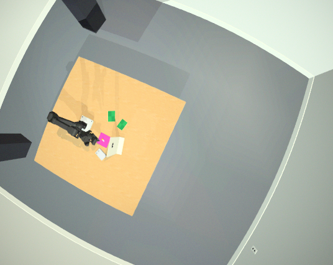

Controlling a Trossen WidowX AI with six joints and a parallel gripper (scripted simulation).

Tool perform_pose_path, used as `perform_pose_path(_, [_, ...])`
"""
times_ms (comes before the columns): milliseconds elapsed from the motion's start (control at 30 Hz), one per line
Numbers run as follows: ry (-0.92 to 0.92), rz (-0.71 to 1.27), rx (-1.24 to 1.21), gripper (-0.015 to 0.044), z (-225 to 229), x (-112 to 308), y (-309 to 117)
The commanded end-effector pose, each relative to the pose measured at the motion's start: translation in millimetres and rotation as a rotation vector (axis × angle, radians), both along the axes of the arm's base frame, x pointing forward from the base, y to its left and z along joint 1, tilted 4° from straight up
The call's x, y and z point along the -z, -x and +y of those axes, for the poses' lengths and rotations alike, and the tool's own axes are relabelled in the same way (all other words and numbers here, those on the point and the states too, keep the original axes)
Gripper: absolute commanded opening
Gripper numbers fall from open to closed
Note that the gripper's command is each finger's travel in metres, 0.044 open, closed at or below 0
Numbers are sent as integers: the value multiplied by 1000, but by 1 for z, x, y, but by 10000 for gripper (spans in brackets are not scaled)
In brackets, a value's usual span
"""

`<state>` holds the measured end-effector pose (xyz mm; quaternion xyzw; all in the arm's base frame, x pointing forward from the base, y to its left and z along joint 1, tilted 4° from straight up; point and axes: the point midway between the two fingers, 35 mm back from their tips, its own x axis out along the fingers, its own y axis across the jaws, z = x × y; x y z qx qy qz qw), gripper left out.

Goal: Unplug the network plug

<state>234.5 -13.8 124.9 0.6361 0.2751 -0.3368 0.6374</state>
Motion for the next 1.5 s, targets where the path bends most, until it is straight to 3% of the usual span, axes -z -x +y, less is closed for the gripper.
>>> perform_pose_path(0, [-1,-5,5,156,0,-7,1])
perform_pose_path(633, [0,0,0,156,1,-26,6])
perform_pose_path(1467, [0,-3,0,156,5,-98,8])
